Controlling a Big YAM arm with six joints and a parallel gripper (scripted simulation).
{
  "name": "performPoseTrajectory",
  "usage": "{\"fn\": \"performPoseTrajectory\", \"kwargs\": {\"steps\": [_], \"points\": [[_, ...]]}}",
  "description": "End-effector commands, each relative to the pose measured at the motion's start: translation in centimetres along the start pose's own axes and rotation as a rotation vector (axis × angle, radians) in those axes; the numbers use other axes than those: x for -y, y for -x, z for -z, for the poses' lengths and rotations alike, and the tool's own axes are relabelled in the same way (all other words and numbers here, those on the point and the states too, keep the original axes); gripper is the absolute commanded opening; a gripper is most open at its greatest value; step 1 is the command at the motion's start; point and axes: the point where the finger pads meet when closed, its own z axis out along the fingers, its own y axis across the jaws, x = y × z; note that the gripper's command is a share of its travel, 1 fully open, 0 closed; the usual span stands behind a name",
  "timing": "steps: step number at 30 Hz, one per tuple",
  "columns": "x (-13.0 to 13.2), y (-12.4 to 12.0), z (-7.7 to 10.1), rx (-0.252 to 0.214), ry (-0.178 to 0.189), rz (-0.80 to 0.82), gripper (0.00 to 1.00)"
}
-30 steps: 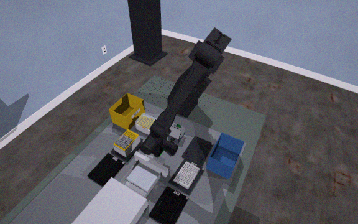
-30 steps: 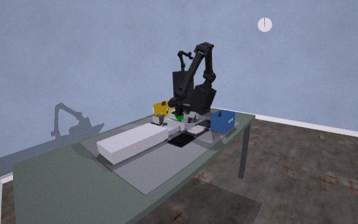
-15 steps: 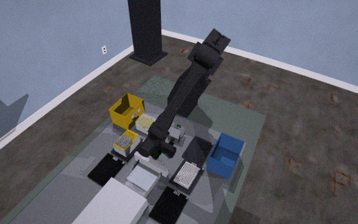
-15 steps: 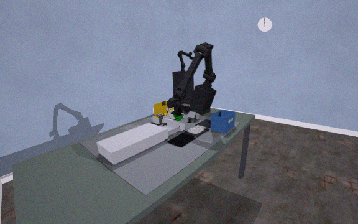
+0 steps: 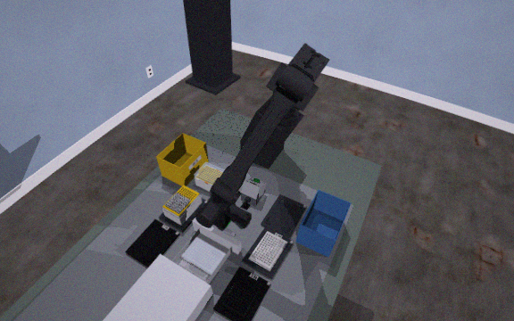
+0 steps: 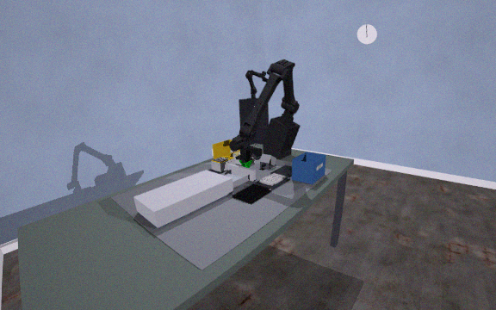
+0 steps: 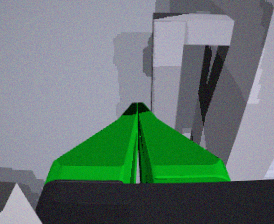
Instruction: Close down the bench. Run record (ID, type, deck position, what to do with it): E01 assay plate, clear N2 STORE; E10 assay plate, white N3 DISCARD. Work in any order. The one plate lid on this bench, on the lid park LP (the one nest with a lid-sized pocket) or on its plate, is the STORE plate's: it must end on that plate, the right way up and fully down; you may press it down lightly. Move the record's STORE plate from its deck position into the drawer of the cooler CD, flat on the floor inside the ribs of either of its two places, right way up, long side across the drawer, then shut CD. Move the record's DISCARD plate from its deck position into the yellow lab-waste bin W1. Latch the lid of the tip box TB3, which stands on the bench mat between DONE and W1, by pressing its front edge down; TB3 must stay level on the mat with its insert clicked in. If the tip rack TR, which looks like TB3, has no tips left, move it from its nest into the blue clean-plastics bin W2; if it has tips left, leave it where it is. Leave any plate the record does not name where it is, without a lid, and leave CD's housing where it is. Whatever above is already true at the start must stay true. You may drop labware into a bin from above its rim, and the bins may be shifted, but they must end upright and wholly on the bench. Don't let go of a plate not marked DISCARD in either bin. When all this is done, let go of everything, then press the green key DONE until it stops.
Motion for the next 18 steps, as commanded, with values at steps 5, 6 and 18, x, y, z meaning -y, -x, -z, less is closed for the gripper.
{"fn": "performPoseTrajectory", "kwargs": {"steps": [5,6,18], "points": [[4.1,-0.6,1.1,0.006,-0.065,0.007,0.00],[4.2,-0.6,1.1,0.006,-0.064,0.006,0.00],[5.6,-0.1,2.0,0.007,-0.088,0.019,0.00]]}}
